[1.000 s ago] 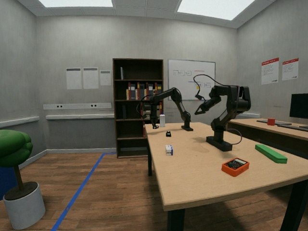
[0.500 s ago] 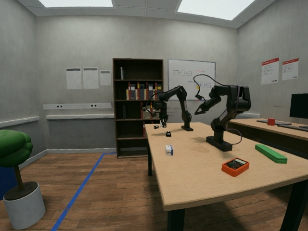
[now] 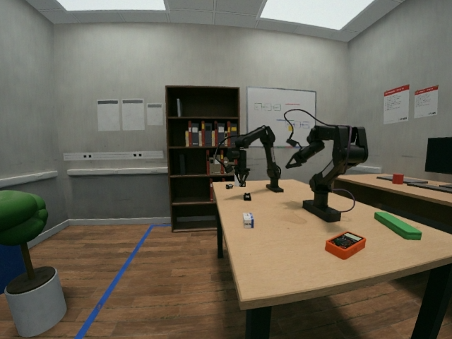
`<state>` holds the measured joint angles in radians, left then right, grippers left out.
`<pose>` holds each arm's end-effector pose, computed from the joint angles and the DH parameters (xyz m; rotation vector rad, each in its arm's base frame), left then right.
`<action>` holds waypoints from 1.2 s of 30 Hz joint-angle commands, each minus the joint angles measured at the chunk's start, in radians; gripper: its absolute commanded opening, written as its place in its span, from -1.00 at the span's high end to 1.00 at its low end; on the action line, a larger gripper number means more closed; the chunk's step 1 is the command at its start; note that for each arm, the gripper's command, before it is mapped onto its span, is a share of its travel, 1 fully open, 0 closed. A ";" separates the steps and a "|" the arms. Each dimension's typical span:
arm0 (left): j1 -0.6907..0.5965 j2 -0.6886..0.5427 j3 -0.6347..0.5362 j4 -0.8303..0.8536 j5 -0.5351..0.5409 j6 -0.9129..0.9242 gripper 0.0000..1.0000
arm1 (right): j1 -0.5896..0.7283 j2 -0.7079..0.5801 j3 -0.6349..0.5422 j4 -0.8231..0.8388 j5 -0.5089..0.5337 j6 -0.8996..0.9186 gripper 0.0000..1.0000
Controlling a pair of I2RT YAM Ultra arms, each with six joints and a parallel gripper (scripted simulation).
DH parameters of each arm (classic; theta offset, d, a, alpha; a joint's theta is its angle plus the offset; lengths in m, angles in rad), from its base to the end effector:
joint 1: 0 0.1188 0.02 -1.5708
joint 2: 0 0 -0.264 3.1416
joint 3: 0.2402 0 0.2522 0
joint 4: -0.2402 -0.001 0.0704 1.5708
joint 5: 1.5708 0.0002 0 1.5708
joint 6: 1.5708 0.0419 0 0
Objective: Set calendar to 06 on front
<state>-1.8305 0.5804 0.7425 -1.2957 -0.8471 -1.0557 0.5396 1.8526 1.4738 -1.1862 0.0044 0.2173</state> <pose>0.0126 -0.0786 0.2733 0.6349 2.1466 -0.3629 0.2944 0.1773 0.2252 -0.5029 3.0940 -0.0031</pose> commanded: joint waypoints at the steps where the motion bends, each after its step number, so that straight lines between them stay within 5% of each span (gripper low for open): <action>1: -0.006 0.004 0.023 -0.007 -0.025 -0.005 -1.00 | -0.004 -0.024 -0.012 0.013 0.000 -0.224 0.48; 23: -0.006 0.004 0.023 -0.007 -0.025 -0.005 -1.00 | -0.011 -0.015 -0.002 -0.013 -0.013 -1.055 0.48; 36: -0.006 0.004 0.023 -0.007 -0.025 -0.005 -1.00 | 0.029 -0.048 -0.041 0.016 -0.021 -1.006 0.48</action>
<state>-1.8305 0.5804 0.7425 -1.2957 -0.8471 -1.0557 0.5385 1.8484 1.4654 -1.1805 -0.0013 -0.8276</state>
